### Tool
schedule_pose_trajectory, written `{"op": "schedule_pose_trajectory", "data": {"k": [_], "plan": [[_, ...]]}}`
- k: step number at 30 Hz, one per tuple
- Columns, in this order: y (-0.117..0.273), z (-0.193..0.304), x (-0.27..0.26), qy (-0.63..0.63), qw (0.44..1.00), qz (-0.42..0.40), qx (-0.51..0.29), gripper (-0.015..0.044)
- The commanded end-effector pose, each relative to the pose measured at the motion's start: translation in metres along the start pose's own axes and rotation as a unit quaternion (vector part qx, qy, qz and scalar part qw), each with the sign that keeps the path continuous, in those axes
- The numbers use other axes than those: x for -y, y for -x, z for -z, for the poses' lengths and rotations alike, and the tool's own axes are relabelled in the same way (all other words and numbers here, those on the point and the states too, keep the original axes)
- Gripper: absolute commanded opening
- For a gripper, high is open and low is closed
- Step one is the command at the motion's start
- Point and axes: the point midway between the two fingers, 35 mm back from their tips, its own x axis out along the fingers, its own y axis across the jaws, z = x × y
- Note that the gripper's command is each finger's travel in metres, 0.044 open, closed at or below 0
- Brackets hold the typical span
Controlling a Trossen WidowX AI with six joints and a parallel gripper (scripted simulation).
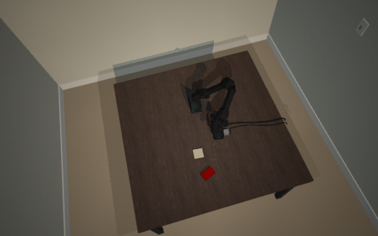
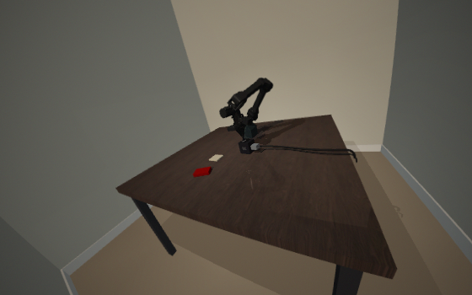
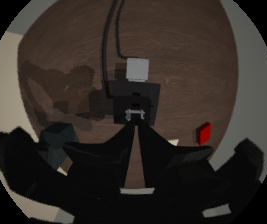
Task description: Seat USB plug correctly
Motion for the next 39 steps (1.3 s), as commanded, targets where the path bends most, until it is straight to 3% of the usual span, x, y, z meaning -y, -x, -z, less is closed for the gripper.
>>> {"op": "schedule_pose_trajectory", "data": {"k": [1,22,26,39], "plan": [[-0.0029,-0.0002,-0.0013,0.000,1.000,-0.003,0.002,0.0000],[-0.0029,-0.0002,-0.0013,0.000,1.000,-0.003,0.002,0.0000],[-0.0002,0.0000,0.0000,0.000,1.000,0.000,0.000,0.0095],[-0.0002,0.0000,0.0000,0.000,1.000,0.000,0.000,0.0095]]}}
